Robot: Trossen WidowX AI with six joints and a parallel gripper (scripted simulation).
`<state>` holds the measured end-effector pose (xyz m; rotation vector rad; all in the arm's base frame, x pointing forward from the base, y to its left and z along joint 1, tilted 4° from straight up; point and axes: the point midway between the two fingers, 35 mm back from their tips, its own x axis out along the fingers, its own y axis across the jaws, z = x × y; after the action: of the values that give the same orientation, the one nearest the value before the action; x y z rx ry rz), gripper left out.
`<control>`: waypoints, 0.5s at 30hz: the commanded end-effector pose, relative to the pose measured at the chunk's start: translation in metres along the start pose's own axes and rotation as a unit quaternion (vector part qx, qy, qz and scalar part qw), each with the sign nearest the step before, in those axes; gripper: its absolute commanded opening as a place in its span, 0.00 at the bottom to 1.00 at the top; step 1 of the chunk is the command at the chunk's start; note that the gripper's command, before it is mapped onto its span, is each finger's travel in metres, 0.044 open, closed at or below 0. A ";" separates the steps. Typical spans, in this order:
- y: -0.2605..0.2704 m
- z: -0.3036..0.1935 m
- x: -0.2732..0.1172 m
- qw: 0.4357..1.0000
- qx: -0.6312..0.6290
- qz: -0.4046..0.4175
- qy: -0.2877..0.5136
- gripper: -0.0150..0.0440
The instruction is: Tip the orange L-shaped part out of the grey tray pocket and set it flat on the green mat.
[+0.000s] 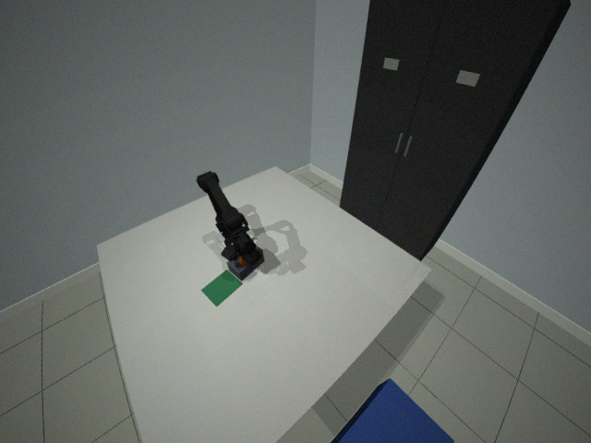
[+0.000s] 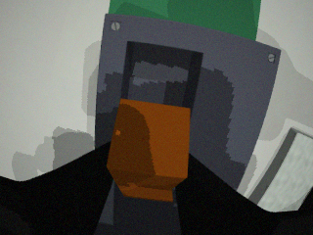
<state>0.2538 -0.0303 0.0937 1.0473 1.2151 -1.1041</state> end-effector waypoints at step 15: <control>0.000 0.000 -0.001 1.000 0.000 0.000 0.000 0.25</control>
<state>0.2538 -0.0303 0.0938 1.0474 1.2150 -1.1041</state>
